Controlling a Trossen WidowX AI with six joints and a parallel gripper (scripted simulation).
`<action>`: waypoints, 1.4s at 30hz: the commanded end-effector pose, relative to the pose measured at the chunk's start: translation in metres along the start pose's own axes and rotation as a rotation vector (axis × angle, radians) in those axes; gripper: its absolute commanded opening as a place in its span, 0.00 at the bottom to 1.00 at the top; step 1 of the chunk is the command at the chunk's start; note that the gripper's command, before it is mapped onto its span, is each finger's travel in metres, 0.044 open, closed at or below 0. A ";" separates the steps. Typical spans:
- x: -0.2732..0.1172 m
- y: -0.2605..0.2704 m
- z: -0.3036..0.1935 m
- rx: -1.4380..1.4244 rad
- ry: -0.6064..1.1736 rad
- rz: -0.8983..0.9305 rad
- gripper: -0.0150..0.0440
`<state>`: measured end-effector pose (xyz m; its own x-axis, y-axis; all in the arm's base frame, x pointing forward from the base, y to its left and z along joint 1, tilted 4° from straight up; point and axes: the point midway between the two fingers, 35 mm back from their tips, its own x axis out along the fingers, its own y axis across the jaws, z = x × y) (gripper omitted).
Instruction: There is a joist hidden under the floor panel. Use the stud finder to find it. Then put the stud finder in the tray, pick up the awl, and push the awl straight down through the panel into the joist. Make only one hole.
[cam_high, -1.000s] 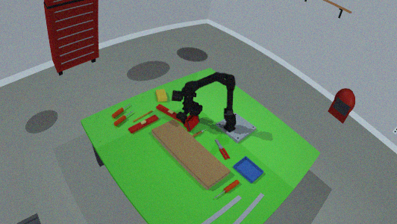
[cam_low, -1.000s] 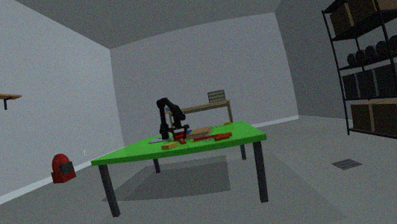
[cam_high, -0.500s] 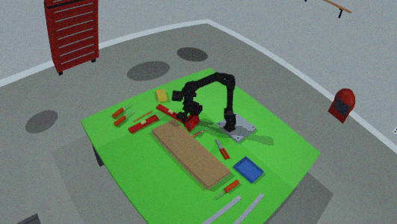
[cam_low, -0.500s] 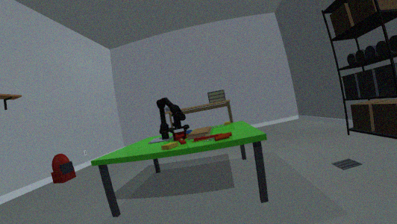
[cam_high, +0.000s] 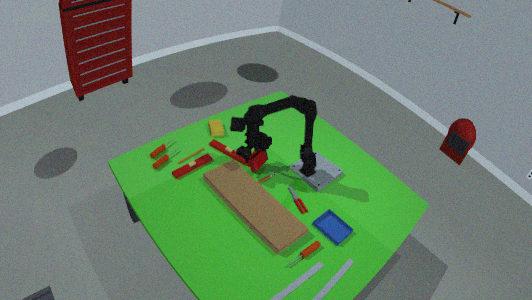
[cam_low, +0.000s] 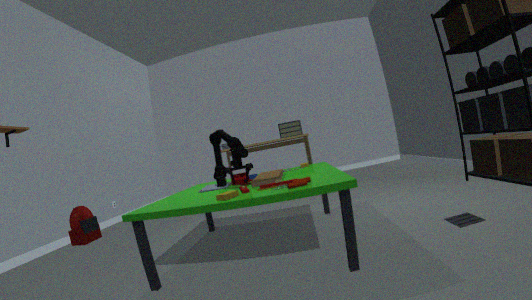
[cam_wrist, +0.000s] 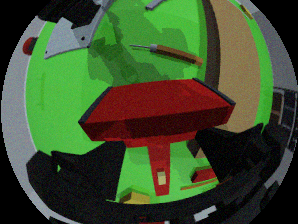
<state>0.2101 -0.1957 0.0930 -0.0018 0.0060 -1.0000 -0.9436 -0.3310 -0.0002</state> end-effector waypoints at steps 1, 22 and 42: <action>-0.010 0.000 0.000 -0.001 0.004 -0.001 0.25; -0.034 0.001 0.005 -0.001 0.017 -0.001 0.25; -0.030 0.000 0.007 -0.005 0.119 0.000 0.25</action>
<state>0.2082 -0.1894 0.1238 0.0332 -0.0835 -0.9960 -0.9405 -0.3399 -0.0028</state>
